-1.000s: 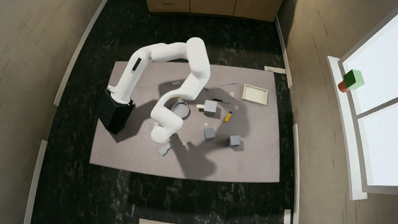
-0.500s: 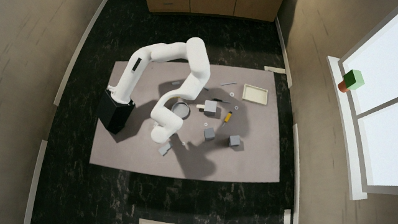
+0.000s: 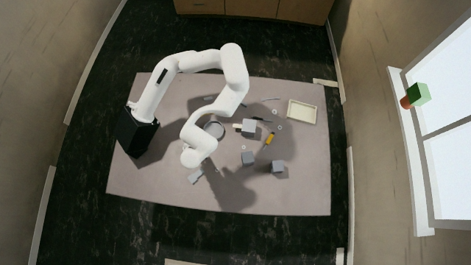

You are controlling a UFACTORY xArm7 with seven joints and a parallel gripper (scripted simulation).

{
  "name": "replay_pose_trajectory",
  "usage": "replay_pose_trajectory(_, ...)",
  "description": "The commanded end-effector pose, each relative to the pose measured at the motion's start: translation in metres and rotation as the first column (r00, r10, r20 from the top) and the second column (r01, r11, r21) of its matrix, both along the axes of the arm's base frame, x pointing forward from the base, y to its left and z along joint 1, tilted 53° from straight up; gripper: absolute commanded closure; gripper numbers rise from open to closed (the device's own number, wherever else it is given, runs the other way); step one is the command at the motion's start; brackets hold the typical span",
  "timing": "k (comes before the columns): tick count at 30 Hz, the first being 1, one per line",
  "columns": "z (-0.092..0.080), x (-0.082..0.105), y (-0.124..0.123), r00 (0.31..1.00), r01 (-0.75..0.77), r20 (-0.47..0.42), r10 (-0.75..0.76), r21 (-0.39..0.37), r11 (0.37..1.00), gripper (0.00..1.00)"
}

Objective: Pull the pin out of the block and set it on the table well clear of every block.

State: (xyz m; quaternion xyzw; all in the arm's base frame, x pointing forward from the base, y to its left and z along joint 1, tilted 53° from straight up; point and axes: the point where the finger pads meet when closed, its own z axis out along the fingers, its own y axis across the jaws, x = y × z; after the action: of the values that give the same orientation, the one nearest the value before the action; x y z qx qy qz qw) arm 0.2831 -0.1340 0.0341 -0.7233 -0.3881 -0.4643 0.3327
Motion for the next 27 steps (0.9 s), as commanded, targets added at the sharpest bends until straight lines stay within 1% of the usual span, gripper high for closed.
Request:
replay_pose_trajectory(1,0.003,0.002,0.0,1.0,-0.018,0.025,0.019,-0.028,0.999,0.45)
replay_pose_trajectory(7,0.014,0.01,0.004,0.99,-0.079,0.107,0.091,-0.116,0.99,0.45)
replay_pose_trajectory(12,0.027,0.019,0.008,0.961,-0.141,0.2,0.189,-0.23,0.963,0.45)
replay_pose_trajectory(14,0.027,0.019,0.008,0.961,-0.141,0.2,0.189,-0.23,0.963,0.45)
replay_pose_trajectory(16,0.033,0.023,0.009,0.941,-0.166,0.241,0.238,-0.286,0.944,0.45)
replay_pose_trajectory(21,0.052,0.036,0.014,0.861,-0.211,0.339,0.38,-0.441,0.872,0.45)
replay_pose_trajectory(24,0.065,0.044,0.016,0.792,-0.221,0.387,0.473,-0.541,0.812,0.45)
replay_pose_trajectory(27,0.08,0.052,0.019,0.708,-0.213,0.421,0.567,-0.638,0.74,0.45)
